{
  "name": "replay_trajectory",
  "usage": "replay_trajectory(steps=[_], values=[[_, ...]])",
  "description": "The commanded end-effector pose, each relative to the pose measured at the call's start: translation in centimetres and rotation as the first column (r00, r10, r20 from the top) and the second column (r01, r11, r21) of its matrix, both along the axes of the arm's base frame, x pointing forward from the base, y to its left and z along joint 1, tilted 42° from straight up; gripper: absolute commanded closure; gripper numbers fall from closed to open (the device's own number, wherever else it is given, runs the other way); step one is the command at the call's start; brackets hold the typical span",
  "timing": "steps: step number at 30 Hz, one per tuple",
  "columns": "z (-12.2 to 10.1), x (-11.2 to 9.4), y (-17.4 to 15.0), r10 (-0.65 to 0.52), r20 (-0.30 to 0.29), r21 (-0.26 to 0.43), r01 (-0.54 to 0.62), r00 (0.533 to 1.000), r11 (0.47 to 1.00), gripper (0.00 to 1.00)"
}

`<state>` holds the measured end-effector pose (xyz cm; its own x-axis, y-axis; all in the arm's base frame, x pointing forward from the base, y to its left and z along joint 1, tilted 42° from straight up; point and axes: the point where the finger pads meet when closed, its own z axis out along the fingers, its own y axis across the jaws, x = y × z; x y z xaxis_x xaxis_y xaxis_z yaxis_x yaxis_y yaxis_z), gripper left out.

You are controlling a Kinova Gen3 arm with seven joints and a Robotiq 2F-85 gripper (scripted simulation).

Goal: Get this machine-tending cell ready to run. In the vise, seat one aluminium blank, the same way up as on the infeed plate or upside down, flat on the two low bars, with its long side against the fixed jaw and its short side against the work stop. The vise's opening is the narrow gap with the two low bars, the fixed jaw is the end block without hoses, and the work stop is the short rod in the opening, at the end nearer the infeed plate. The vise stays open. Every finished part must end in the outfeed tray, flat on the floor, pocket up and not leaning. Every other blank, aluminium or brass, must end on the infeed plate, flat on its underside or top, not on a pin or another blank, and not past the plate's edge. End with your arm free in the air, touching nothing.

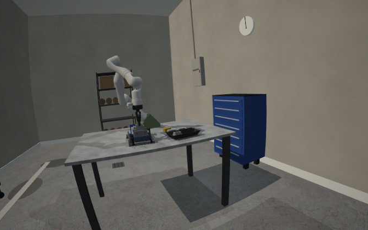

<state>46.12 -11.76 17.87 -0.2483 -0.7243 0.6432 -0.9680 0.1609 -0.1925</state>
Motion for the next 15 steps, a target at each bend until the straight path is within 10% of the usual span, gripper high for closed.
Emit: replay_trajectory(steps=[1, 15], values=[[0.5, 0.2, 0.6, 0.006, 0.006, 0.003, -0.006, 1.000, 1.000, 1.00], [1.8, 0.1, 1.7, 0.006, 0.006, 0.003, -0.006, 1.000, 1.000, 1.00]])
